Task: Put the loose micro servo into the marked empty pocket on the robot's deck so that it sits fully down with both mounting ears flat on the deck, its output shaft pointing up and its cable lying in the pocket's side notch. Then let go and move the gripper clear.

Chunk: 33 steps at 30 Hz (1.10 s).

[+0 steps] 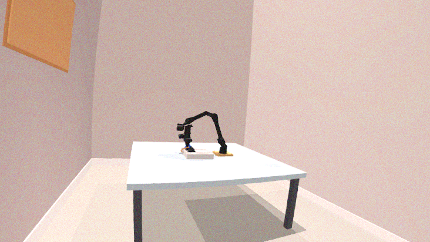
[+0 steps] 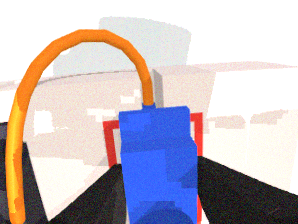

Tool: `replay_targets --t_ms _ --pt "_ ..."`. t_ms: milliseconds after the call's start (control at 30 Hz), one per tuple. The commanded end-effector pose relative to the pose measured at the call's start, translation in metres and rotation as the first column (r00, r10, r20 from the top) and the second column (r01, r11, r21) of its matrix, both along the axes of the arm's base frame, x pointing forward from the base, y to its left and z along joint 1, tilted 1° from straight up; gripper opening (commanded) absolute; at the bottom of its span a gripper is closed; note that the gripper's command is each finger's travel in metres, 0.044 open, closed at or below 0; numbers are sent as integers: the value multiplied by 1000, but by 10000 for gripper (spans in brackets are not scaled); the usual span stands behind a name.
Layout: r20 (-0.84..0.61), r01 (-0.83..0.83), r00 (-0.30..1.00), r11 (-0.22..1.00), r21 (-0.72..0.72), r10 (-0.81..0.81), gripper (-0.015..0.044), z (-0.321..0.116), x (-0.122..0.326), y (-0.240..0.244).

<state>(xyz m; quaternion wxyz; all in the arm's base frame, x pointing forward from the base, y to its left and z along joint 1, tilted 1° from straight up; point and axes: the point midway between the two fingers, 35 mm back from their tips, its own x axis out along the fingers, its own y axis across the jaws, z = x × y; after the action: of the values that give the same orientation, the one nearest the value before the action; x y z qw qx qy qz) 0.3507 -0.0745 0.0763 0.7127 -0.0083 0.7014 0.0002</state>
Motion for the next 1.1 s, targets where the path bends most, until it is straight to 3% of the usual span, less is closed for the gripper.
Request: replay_targets --t_ms 0,233,467,667,800,967,1067 --pt "1 1 1000 1000 5 -1 0 -4 0 1" --pt "1 1 1000 1000 5 -1 184 -1 0 0" --pt "0 1 1000 1000 5 -1 187 31 -3 0" --pt "0 1 1000 1000 5 -1 187 33 -3 -1" --pt "-1 4 1000 1000 2 -4 292 45 -21 -2" --pt "-5 2 1000 1000 4 -2 424 80 -77 -3" --pt "-7 1 1000 1000 4 -1 440 93 -108 -1"
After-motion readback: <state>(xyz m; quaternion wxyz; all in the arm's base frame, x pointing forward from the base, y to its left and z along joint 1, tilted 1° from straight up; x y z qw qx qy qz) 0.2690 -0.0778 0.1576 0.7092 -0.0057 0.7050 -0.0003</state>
